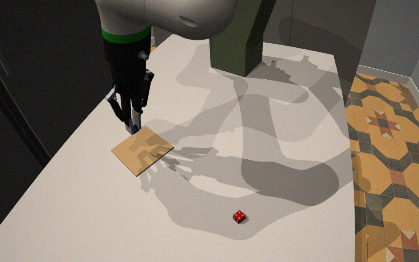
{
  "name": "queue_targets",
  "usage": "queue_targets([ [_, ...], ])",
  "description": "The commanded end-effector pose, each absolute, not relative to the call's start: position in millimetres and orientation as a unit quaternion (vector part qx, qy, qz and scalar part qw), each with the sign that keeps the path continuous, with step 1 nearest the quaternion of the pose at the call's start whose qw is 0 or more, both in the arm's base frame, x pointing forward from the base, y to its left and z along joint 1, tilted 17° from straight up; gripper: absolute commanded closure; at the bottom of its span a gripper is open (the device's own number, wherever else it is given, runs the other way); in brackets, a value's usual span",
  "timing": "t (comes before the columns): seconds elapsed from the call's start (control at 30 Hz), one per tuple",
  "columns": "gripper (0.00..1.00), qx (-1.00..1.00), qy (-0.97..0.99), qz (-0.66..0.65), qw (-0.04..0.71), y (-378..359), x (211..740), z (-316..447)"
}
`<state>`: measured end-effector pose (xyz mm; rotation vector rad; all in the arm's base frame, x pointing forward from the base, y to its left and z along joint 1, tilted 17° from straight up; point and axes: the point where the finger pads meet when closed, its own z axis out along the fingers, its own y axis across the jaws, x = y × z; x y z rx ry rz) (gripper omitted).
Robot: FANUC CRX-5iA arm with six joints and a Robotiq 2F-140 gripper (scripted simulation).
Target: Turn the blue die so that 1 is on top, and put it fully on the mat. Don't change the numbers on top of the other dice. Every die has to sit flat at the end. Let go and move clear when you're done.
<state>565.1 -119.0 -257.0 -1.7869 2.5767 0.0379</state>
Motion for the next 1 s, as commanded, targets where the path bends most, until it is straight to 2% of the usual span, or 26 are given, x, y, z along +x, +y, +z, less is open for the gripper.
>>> queue_targets([
  [0.0,0.82,-0.571,0.821,0.026,0.008,-121,562,-258],
  [0.37,0.82,-0.563,0.813,0.096,0.110,-125,561,-258],
  [0.67,0.82,-0.561,0.812,0.108,0.122,-130,557,-261],
  [0.97,0.82,-0.546,0.792,0.168,0.213,-132,558,-261],
])
